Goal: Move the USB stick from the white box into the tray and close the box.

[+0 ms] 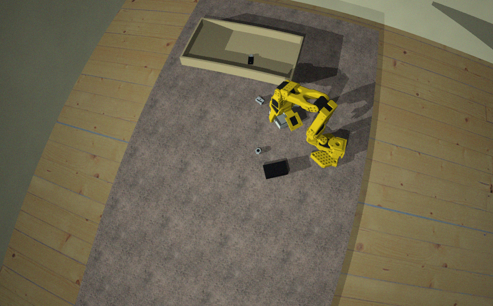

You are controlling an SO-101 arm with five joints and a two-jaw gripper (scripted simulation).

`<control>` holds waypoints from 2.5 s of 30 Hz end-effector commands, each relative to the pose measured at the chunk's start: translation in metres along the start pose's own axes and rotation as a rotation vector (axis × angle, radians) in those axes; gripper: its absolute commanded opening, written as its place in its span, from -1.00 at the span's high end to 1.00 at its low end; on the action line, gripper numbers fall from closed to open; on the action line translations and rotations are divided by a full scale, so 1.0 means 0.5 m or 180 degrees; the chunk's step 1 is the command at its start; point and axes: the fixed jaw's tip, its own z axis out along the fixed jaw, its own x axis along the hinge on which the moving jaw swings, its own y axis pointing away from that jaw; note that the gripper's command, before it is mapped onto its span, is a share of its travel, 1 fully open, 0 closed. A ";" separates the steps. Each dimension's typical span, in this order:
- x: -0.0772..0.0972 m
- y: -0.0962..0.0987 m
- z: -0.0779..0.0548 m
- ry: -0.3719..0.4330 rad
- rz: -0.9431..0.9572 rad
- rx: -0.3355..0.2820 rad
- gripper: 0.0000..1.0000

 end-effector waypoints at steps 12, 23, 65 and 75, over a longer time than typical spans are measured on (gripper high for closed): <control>0.006 -0.005 -0.014 0.0051 0.0009 0.0019 0.41; 0.008 -0.006 -0.047 0.0051 0.0009 0.0019 0.41; 0.002 -0.004 -0.108 0.0051 0.0009 0.0019 0.41; 0.004 -0.005 -0.115 0.0051 0.0009 0.0019 0.41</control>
